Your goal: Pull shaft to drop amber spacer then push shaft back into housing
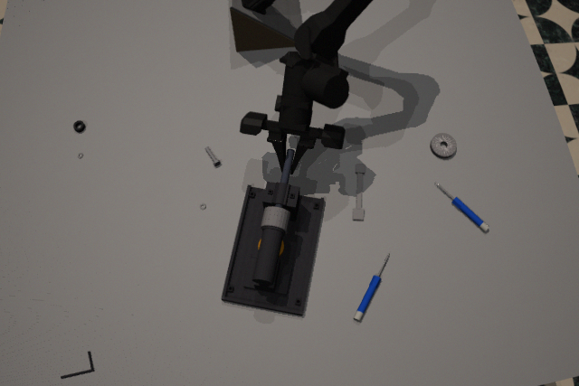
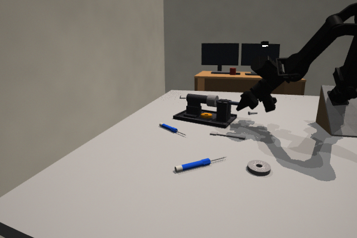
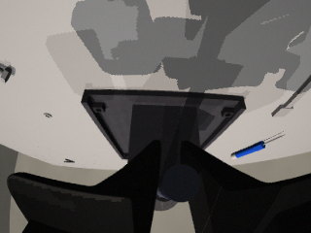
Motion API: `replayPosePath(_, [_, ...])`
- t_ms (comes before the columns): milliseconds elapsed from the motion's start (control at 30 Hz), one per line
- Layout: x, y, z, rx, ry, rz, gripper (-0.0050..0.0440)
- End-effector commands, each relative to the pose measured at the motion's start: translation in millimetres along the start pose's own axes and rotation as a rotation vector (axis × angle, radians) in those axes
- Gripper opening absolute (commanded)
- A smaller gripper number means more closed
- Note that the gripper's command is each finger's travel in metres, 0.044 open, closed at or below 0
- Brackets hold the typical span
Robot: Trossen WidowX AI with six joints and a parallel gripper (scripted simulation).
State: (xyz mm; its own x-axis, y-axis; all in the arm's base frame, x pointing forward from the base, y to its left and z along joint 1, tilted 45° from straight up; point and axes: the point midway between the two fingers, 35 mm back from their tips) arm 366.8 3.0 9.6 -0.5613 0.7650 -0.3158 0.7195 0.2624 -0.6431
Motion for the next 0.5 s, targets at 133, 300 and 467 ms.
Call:
replayPosePath(133, [-6.1,1.9,-1.1,-0.001,-0.002,0.012,0.0])
replayPosePath(300, [-6.8,2.5,-1.1,-0.001,-0.002,0.012,0.0])
replayPosePath(467, [-7.9,3.6,-1.2,-0.001,-0.002,0.012,0.0])
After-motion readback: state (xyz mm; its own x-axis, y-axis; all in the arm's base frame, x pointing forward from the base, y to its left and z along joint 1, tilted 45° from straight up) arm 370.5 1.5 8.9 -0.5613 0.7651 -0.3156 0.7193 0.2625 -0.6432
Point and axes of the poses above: the point midway between the two fingers, 35 mm back from their tips, its own y axis out along the fingers, its own z axis across the jaws, x = y × z, and after that the axes turned 3 degrees about y, right-handed
